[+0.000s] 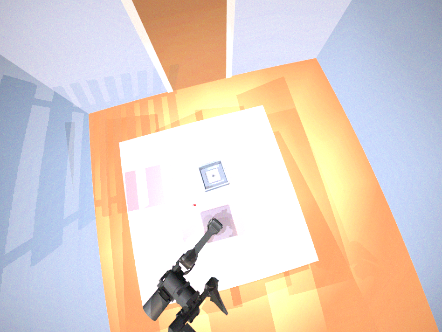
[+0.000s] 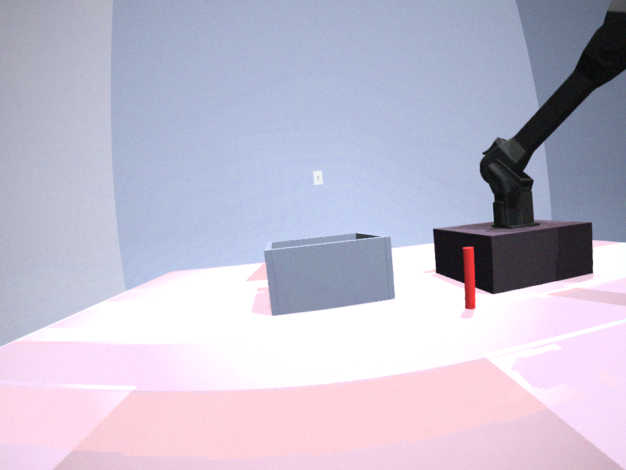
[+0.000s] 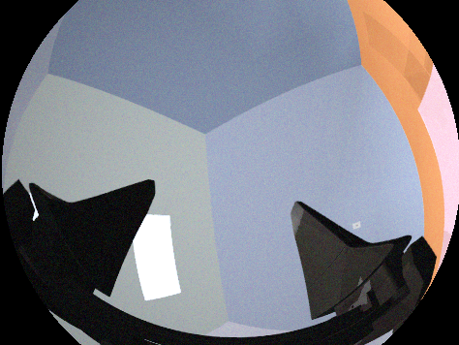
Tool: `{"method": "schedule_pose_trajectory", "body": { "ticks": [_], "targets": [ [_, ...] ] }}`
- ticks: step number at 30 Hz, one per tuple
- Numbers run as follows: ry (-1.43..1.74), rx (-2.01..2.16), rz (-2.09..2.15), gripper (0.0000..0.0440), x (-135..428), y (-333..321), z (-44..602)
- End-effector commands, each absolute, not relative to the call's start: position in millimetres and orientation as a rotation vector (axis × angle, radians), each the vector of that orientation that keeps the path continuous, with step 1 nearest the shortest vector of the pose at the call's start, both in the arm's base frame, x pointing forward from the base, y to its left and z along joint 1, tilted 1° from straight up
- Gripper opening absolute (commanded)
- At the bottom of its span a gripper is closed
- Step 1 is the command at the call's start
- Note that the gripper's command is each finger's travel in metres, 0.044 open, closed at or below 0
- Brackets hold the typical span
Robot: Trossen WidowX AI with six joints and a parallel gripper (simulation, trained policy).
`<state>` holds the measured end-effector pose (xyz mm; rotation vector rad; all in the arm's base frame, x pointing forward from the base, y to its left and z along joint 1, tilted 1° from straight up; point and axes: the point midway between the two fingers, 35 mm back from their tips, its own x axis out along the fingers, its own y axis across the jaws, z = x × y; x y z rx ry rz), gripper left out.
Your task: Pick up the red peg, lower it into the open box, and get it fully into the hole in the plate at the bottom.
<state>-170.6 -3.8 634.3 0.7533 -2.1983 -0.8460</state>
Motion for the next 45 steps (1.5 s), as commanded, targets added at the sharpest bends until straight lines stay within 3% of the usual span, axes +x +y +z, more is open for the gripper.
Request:
{"method": "schedule_pose_trajectory", "body": {
  "ticks": [1,24,45],
  "targets": [
    [-2.066,0.771,-0.956,0.044,-147.6,-34.5,631.3],
    [-1.214,0.839,-1.361,0.044,4.6,-172.0,560.2],
    [-0.398,0.778,-1.437,0.044,132.9,-206.8,440.4]
  ]
}}
